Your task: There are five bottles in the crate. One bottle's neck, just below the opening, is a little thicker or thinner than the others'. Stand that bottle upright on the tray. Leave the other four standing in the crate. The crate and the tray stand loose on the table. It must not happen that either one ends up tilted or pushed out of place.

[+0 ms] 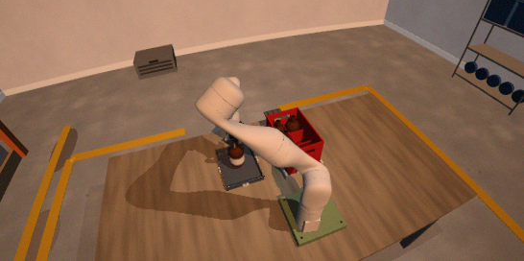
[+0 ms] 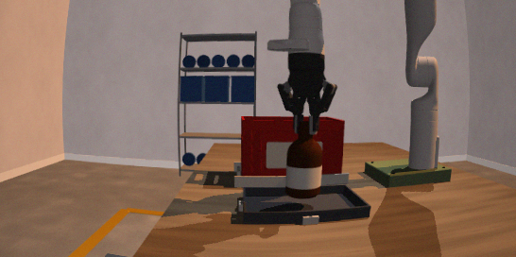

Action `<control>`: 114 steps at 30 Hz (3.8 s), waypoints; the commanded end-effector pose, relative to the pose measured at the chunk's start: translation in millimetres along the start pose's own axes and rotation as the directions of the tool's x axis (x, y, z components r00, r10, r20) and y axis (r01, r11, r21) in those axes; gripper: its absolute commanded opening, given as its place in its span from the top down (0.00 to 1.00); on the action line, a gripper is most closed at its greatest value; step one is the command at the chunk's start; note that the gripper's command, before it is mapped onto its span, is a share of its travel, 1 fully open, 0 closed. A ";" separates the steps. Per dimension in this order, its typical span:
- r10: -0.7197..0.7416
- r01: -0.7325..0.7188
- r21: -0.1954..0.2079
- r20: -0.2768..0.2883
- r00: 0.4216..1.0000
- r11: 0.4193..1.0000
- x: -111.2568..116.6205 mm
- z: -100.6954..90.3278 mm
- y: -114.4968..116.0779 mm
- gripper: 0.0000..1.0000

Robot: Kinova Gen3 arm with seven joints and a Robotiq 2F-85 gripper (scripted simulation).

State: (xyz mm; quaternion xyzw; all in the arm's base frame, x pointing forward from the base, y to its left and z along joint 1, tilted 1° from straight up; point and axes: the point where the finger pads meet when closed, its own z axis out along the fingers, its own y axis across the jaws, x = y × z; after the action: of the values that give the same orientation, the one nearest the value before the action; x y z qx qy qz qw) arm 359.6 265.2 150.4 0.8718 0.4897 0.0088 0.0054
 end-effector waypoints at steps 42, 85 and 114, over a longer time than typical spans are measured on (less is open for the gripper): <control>0.003 -0.003 -0.001 0.003 1.000 1.000 -1.0 6.0 1.0 1.00; 0.003 -0.003 -0.001 0.003 1.000 1.000 -0.9 13.0 1.0 1.00; 0.003 -0.003 -0.001 0.003 1.000 1.000 -0.8 23.5 1.0 1.00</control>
State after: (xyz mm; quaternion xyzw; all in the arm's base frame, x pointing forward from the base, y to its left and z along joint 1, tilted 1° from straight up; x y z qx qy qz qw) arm 360.2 264.0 126.8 0.8724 0.4887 0.0073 0.0064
